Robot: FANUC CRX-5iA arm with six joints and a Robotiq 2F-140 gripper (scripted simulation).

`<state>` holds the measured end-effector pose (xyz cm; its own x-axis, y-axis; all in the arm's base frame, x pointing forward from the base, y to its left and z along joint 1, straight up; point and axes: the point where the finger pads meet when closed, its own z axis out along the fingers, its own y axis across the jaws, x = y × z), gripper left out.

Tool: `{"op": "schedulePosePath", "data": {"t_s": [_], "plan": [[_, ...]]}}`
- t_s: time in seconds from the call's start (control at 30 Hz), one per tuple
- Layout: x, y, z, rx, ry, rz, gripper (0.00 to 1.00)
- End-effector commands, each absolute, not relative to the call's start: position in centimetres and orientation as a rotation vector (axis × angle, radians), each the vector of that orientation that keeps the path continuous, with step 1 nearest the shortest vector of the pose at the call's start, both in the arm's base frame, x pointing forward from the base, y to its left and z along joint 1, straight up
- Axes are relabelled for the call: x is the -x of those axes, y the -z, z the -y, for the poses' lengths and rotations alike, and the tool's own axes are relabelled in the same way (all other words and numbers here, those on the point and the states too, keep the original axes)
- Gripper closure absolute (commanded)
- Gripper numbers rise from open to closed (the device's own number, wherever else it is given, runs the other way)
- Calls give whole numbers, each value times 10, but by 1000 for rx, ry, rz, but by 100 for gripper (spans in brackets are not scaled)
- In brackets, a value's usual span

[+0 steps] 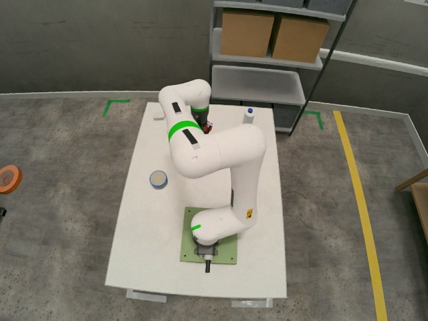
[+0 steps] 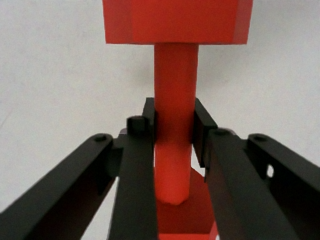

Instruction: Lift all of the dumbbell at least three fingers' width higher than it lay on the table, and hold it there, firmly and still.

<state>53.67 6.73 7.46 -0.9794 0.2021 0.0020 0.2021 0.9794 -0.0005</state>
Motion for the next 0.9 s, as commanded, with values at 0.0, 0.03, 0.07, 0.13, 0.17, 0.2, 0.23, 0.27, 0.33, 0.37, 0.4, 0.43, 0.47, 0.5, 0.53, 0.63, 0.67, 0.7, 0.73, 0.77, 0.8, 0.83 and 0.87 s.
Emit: {"op": "schedulePosePath", "data": {"t_s": [0.0,0.03,0.07,0.13,0.17,0.2,0.23,0.27,0.33,0.37,0.4,0.43,0.47,0.5,0.53,0.63,0.67,0.7,0.73,0.77,0.8,0.83,0.87], "plan": [[-537,-82,-67,319,0,3125,90],[-538,-84,-67,319,0,3125,90],[-538,-87,-67,319,0,3125,90],[-538,-91,-67,319,0,3125,90],[-538,-93,-67,319,0,3125,90],[-538,-95,-67,319,0,3125,90],[-538,-96,-67,319,0,3125,90],[-538,-98,-67,319,0,3125,90],[-537,-101,-67,319,0,3125,90],[-537,-103,-67,319,0,3125,90],[-537,-103,-67,319,0,3125,90],[-537,-103,-67,319,0,3125,90],[-537,-104,-67,319,0,3125,90],[-537,-105,-67,319,0,3125,90],[-537,-106,-67,319,0,3125,90],[-537,-109,-67,319,0,3125,90],[-537,-109,-67,319,0,3125,90],[-537,-110,-67,319,0,3125,90],[-537,-110,-67,319,0,3125,90],[-537,-110,-67,319,0,3125,90],[-537,-111,-67,319,0,3125,90],[-537,-111,-67,319,0,3125,90],[-537,-111,-67,319,0,3125,90]]}}
